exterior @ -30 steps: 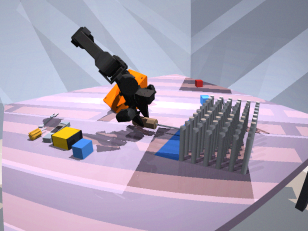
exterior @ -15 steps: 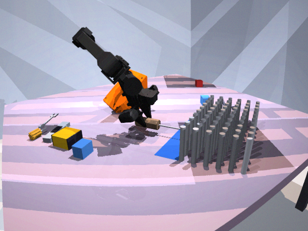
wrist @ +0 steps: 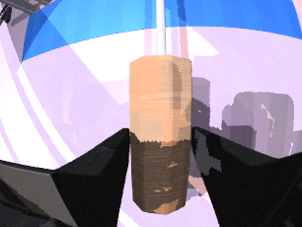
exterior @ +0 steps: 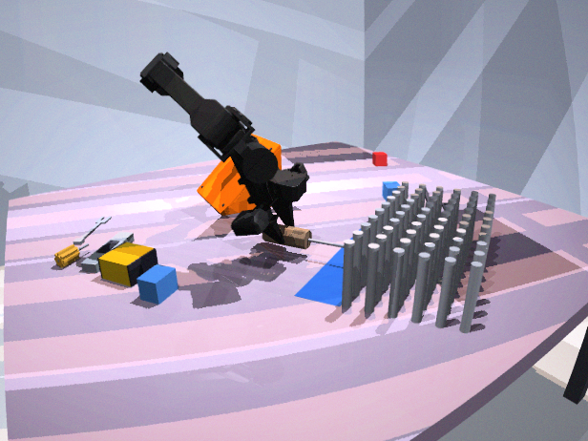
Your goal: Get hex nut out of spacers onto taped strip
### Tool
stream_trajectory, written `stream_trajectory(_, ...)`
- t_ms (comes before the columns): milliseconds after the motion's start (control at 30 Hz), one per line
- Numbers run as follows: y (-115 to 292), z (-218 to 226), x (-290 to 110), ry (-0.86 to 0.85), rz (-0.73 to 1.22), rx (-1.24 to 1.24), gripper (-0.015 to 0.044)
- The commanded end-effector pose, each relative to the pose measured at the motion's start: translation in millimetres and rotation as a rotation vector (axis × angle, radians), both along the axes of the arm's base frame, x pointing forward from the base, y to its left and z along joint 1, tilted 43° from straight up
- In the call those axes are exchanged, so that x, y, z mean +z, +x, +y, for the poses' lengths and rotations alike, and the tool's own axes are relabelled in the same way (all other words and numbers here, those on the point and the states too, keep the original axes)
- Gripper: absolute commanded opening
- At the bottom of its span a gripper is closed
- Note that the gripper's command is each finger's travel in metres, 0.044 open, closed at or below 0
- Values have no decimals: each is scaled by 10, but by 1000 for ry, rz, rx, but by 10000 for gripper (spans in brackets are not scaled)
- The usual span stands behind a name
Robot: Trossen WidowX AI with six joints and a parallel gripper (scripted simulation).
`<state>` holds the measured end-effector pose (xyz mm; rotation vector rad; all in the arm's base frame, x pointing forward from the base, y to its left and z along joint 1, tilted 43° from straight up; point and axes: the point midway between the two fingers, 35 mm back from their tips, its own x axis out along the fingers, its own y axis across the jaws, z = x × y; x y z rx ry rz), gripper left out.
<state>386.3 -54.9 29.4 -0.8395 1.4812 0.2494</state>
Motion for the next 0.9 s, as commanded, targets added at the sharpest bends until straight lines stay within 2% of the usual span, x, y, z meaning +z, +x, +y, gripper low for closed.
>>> stream_trajectory(0, 48, 48, -3, 0, -5, 4, 0)
stream_trajectory(867, 190, 140, -72, 0, -6, 4, 0)
